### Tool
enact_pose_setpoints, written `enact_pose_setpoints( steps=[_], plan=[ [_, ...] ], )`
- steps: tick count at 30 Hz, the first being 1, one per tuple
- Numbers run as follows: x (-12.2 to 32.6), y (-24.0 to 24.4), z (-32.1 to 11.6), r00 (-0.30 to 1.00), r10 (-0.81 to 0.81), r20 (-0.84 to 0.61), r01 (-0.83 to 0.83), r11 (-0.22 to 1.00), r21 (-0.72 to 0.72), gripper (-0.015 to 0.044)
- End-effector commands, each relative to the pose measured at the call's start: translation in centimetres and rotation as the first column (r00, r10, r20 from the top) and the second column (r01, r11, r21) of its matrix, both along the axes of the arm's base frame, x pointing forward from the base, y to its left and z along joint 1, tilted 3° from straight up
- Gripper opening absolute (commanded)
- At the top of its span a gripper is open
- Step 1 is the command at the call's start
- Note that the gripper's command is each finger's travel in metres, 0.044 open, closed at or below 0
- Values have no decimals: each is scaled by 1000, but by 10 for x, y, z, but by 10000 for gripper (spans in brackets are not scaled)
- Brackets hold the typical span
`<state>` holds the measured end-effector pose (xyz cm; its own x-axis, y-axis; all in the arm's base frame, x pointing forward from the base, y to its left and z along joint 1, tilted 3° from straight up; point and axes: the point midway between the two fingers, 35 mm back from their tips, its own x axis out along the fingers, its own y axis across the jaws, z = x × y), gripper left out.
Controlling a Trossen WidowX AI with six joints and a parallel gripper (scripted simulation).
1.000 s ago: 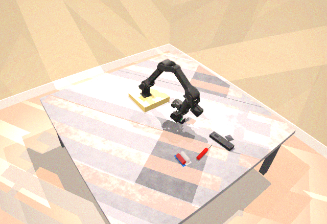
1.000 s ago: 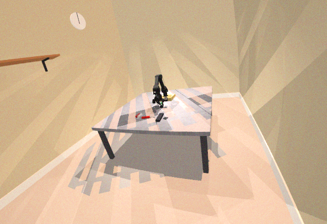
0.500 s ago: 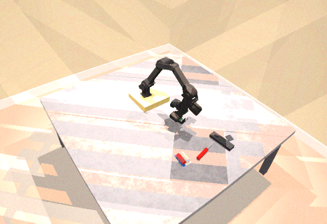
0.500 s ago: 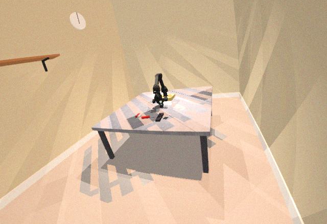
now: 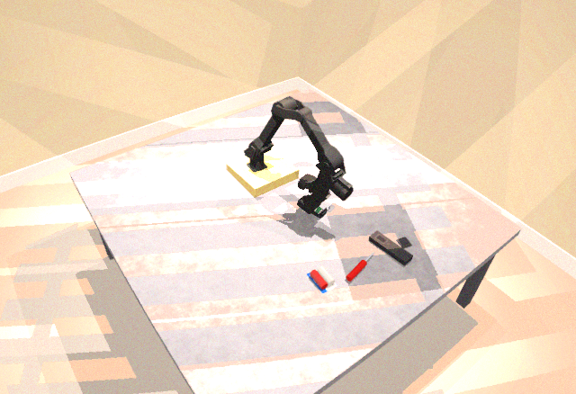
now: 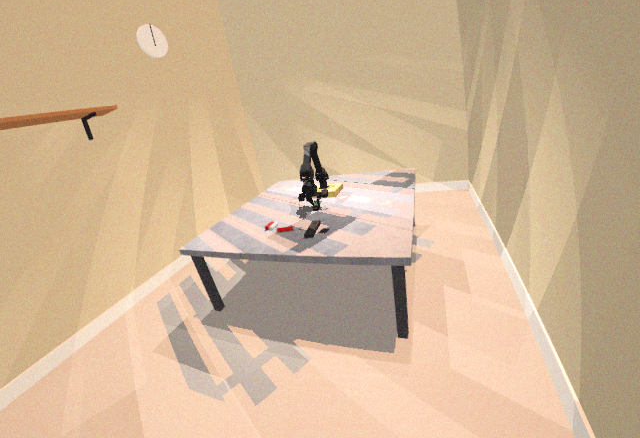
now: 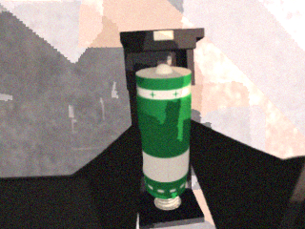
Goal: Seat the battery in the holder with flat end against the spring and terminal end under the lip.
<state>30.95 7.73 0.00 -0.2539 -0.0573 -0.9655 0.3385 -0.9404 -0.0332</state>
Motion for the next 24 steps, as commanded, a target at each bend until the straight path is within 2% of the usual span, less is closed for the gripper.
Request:
enact_pose_setpoints(
  steps=[1, 24],
  plan=[
    [6, 2, -1, 999, 1, 41, -2, 1000, 18, 85],
    [2, 1, -3, 990, -2, 144, -6, 999, 54, 85]
  ],
)
